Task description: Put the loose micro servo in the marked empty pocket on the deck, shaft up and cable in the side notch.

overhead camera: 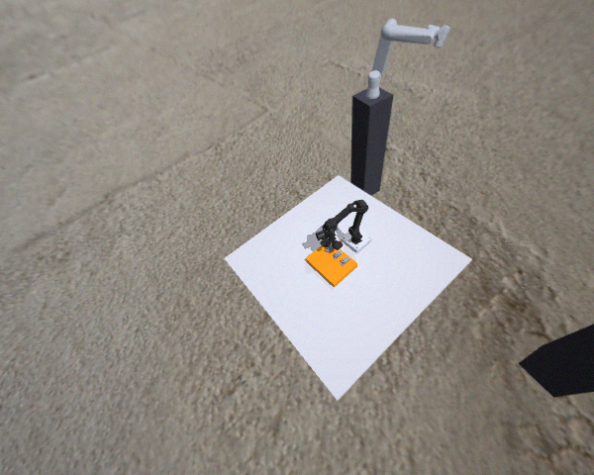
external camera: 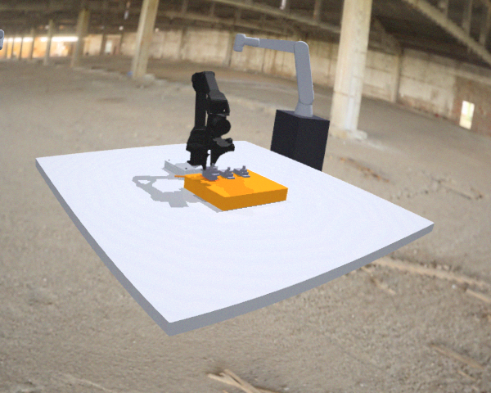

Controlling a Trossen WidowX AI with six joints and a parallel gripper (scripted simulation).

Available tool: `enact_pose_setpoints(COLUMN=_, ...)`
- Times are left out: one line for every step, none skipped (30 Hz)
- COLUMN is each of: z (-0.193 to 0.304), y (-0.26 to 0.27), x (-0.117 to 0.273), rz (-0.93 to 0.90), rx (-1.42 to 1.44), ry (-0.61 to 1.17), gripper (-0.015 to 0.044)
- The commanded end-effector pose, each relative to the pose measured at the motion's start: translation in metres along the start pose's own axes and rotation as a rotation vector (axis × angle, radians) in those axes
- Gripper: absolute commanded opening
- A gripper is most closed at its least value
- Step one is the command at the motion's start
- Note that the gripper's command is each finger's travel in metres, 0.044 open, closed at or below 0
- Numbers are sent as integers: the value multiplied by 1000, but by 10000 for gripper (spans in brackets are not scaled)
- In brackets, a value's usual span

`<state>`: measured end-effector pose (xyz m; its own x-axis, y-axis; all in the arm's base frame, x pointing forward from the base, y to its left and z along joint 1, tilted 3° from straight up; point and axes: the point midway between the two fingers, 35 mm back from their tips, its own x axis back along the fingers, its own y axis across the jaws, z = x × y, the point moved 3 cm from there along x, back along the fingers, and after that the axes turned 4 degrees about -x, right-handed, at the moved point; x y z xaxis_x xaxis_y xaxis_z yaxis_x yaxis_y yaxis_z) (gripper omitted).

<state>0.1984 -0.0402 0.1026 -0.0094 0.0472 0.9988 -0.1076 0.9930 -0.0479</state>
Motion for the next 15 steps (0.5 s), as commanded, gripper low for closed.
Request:
enact_pose_setpoints(z=-1, y=0, x=-4, rz=0, rx=4, ry=0, gripper=0)
enact_pose_setpoints(z=-1, y=0, x=-4, rz=0, rx=4, ry=0, gripper=0)
enact_pose_setpoints(z=-1, y=0, x=-5, rz=0, rx=4, ry=0, gripper=0)
enact_pose_setpoints(z=-1, y=0, x=-6, rz=0, rx=4, ry=0, gripper=0)
enact_pose_setpoints(z=-1, y=0, x=-7, rz=0, rx=4, ry=0, gripper=0)
enact_pose_setpoints(z=-1, y=0, x=-8, rz=0, rx=4, ry=0, gripper=0)
enact_pose_setpoints(z=-1, y=0, x=-8, rz=0, rx=4, ry=0, gripper=0)
enact_pose_setpoints(z=-1, y=0, x=-9, rz=0, rx=4, ry=0, gripper=0)
enact_pose_setpoints(z=-1, y=0, x=-10, rz=0, rx=4, ry=0, gripper=0)
enact_pose_setpoints(z=-1, y=0, x=-11, rz=0, rx=4, ry=0, gripper=0)
enact_pose_setpoints(z=-1, y=0, x=-12, rz=0, rx=4, ry=0, gripper=0)
enact_pose_setpoints(z=-1, y=0, x=-13, rz=0, rx=4, ry=0, gripper=0)
enact_pose_setpoints(z=-1, y=0, x=-13, rz=0, rx=4, ry=0, gripper=0)
enact_pose_setpoints(z=-1, y=0, x=-14, rz=0, rx=4, ry=0, gripper=0)
enact_pose_setpoints(z=-1, y=0, x=-15, rz=0, rx=4, ry=0, gripper=0)
